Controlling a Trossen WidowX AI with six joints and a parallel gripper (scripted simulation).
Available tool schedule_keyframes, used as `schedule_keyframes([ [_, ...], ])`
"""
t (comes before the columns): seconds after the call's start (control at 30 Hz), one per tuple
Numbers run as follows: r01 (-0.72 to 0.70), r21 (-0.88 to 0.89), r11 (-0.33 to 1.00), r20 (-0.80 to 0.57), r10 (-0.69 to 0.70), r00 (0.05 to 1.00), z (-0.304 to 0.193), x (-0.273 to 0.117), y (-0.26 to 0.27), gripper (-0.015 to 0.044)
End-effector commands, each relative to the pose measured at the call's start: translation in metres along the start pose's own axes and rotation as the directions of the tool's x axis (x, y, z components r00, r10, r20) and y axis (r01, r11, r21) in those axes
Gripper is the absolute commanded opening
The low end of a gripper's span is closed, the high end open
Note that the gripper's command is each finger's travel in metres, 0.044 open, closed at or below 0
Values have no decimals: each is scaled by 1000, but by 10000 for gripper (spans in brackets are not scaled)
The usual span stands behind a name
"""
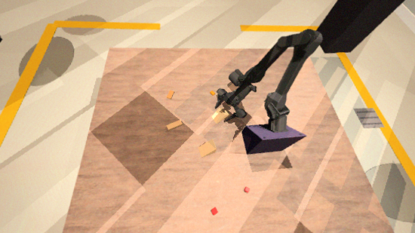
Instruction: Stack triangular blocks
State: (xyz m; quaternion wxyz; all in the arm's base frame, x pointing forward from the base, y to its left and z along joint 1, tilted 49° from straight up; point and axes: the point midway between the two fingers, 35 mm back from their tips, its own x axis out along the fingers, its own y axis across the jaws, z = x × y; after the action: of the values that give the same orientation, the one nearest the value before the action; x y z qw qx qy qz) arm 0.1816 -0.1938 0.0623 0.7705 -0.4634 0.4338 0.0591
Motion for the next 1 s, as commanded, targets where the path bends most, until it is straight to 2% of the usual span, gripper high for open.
schedule_keyframes([
  [0.0,-3,5,1000,-6,3,1000,-1,2,2,440],
  [0.13,-3,5,1000,-6,3,1000,-1,2,2,440],
  [0.43,-2,1,1000,1,2,1000,0,1,1,204],
  [0.63,-2,1,1000,1,2,1000,0,1,1,164],
  [0.83,-4,1,1000,0,4,1000,5,-2,0,6],
  [0.97,-8,1,1000,0,8,1000,21,-13,-4,0],
])
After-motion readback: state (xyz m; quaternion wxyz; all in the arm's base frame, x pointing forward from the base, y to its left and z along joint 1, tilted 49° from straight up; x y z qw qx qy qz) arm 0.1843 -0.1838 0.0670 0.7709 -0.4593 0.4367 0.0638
